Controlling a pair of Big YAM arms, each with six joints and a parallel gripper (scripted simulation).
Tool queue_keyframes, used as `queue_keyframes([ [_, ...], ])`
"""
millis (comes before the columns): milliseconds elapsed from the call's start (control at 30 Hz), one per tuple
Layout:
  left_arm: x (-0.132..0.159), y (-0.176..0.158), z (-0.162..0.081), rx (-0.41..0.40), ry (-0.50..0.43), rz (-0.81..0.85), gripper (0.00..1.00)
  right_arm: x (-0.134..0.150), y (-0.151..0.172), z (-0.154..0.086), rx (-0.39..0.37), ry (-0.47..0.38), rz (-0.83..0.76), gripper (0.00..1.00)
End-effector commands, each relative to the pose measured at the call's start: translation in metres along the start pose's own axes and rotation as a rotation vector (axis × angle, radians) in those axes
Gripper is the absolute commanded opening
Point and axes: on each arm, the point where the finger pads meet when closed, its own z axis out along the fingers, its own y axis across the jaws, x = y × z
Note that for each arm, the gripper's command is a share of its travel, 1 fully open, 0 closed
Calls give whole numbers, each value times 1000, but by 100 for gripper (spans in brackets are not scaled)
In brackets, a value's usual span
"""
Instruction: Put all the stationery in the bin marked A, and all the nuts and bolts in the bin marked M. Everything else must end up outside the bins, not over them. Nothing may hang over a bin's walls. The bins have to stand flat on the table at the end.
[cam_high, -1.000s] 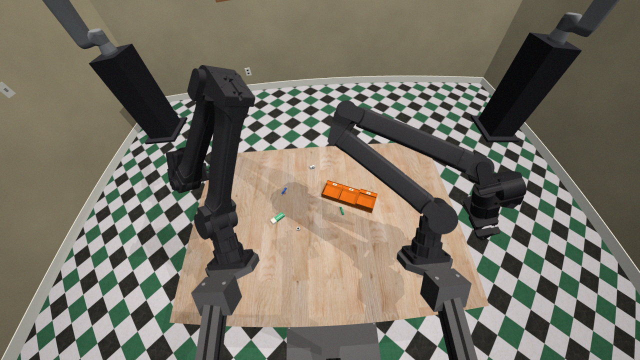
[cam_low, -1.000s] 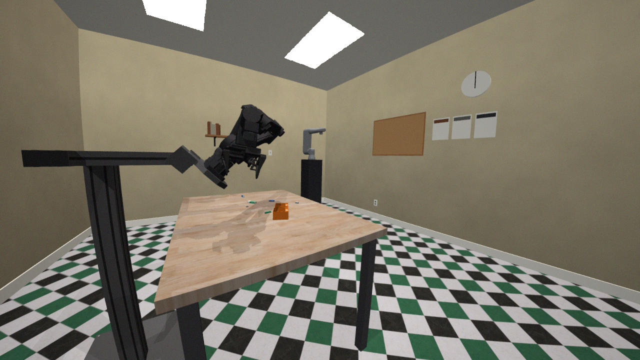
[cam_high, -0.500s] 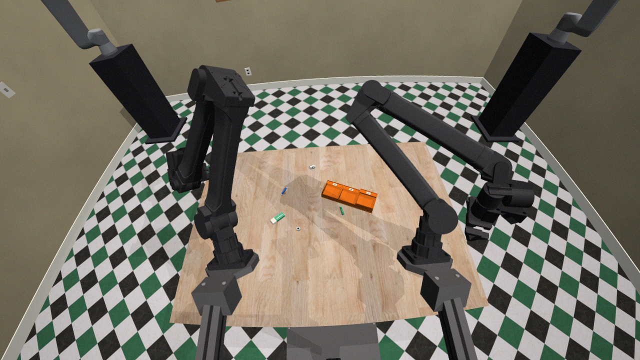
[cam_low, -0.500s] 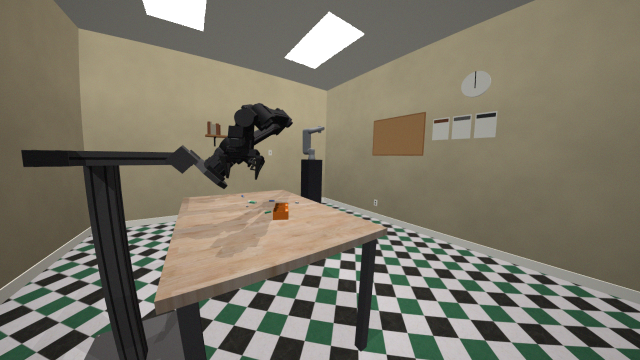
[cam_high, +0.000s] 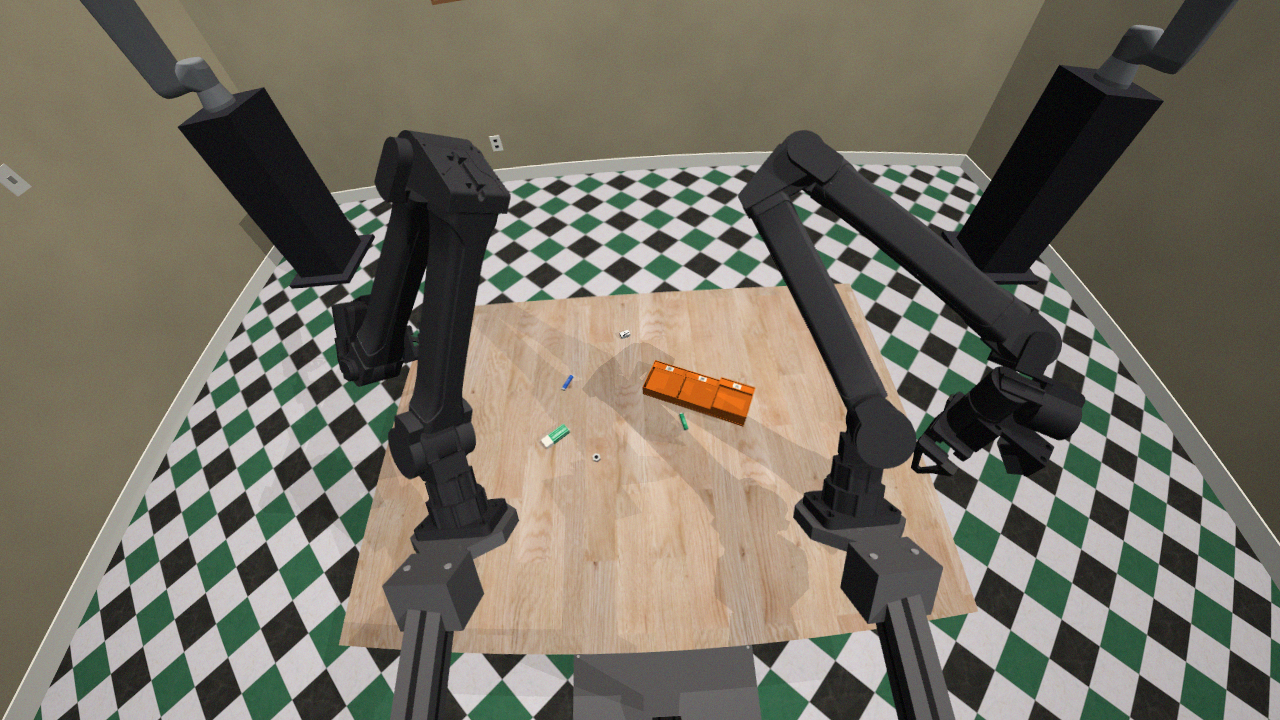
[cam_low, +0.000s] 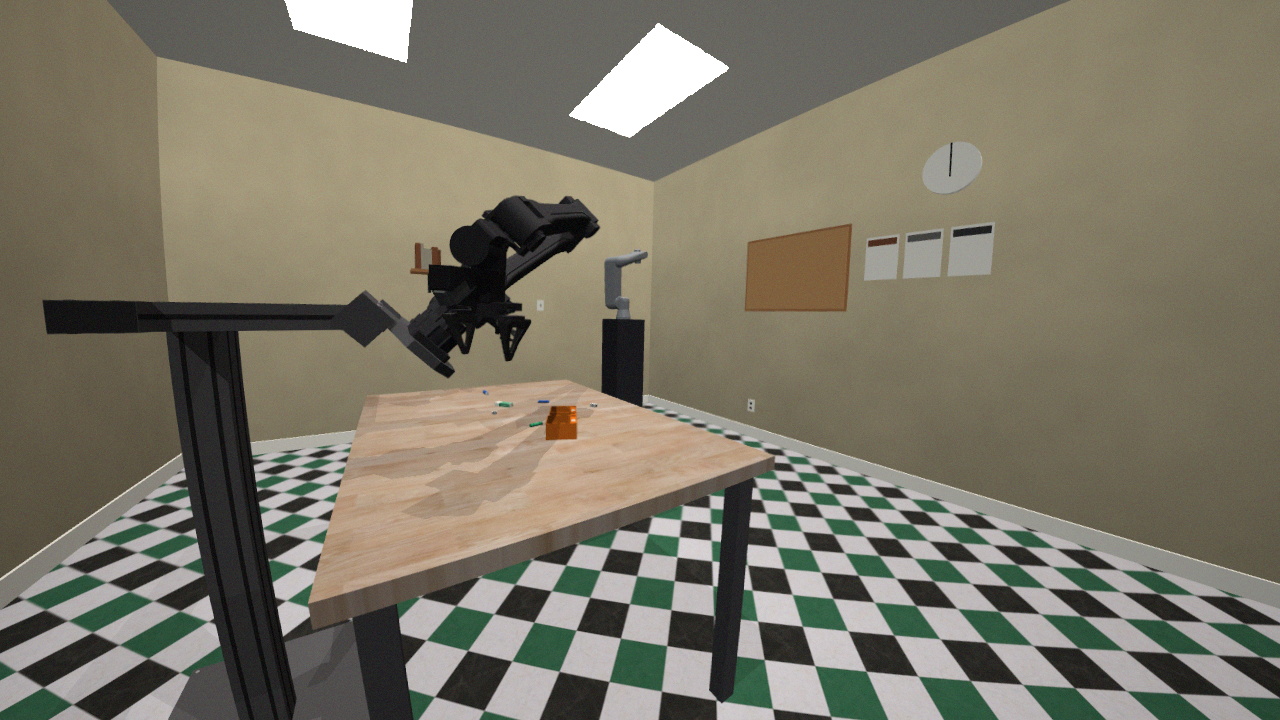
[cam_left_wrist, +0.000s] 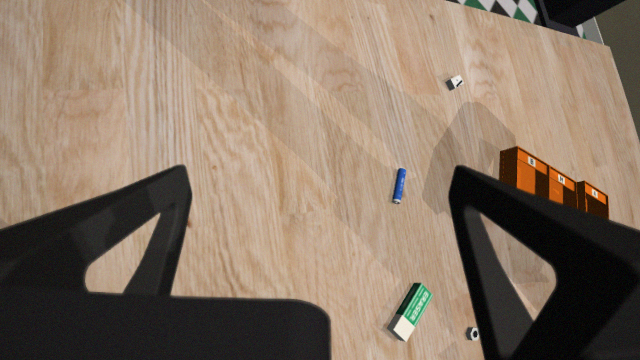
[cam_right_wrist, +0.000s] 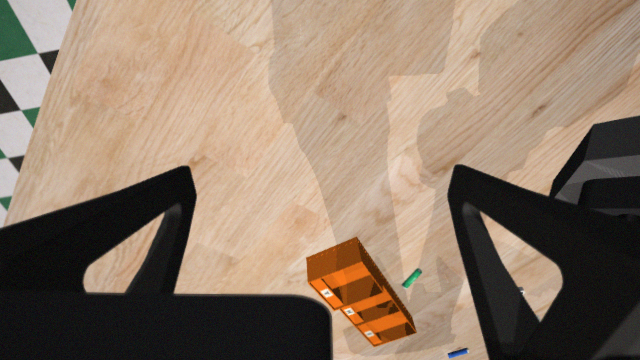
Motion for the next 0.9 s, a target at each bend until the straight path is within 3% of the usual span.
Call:
queue_keyframes([
  [0, -2, 0, 0, -1, -1, 6, 100, -6, 11, -13, -9, -6, 85, 100],
  [233, -2, 0, 0, -1, -1, 6, 100, -3, 10, -13, 11, 39, 175, 100],
  [600, -2, 0, 0, -1, -1, 6, 100, -3, 10, -13, 14, 46, 194, 100],
  [867, -2, 0, 0, -1, -1, 6, 100, -18, 3, -28, -59, -2, 281, 100],
])
